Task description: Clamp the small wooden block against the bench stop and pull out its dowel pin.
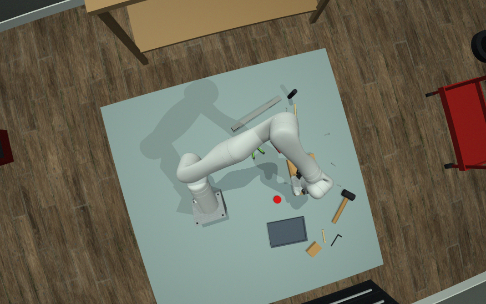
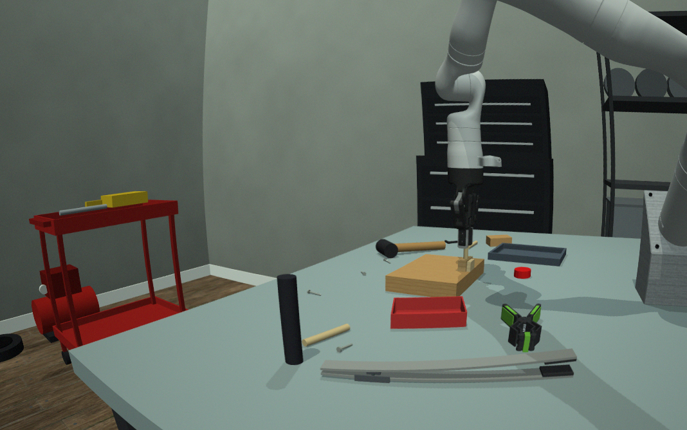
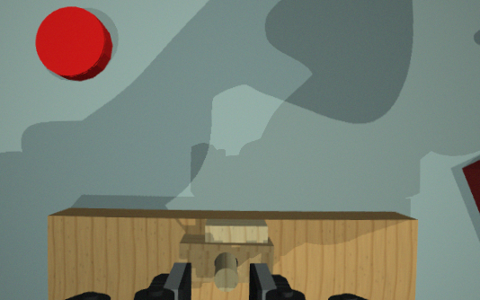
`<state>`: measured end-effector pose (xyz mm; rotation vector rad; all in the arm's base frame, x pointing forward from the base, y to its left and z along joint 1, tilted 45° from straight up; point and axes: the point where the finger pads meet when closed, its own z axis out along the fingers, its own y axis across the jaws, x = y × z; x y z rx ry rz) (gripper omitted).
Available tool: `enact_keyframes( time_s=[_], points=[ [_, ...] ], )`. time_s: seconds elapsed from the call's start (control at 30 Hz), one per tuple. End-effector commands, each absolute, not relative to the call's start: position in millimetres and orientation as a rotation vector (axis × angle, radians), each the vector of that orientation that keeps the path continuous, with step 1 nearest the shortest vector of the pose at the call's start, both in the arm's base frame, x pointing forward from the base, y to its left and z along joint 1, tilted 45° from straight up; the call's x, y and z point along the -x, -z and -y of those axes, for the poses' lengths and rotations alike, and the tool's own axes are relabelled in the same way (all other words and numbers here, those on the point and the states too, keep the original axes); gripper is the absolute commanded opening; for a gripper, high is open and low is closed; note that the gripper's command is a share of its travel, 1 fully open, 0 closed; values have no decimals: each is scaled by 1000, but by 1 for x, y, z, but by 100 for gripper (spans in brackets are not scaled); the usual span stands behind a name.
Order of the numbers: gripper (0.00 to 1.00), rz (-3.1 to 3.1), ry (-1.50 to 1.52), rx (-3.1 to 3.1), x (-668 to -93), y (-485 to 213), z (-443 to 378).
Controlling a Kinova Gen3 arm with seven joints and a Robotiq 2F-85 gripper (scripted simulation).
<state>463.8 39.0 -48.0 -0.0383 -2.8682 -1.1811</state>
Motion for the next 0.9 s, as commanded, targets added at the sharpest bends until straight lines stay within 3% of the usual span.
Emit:
enact_keyframes(
  time_s=[0.0, 0.87],
  points=[
    [34, 2868, 1184, 43, -465, 42, -34],
    [34, 2868, 1183, 43, -466, 28, -20]
  ],
)
